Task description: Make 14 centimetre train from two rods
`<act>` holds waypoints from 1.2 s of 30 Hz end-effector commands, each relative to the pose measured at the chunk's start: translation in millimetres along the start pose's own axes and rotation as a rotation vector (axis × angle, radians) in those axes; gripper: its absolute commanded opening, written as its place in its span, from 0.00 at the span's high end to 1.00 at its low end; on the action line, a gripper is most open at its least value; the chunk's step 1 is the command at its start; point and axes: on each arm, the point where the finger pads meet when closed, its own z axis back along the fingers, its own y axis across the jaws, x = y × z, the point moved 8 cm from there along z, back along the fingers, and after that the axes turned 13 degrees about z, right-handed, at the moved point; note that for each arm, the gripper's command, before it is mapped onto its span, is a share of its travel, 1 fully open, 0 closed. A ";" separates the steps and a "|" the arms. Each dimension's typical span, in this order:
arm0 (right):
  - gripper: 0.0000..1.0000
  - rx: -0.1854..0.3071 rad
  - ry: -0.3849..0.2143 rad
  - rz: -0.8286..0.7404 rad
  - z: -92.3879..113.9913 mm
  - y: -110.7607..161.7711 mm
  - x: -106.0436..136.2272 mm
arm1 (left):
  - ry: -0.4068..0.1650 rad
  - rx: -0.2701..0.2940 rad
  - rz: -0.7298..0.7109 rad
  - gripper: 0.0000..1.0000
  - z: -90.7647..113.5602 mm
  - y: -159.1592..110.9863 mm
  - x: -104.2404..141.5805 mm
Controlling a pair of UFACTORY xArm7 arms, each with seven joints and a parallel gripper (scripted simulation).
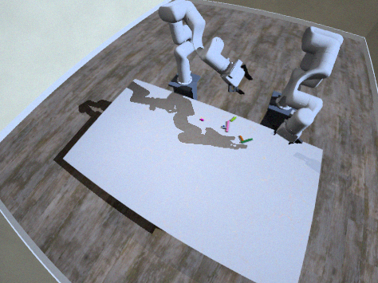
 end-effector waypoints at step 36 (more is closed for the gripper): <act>0.00 -0.059 -0.346 0.567 -30.2 39.4 -19.3 | -0.009 -0.011 -0.039 0.00 2.8 19.9 -1.9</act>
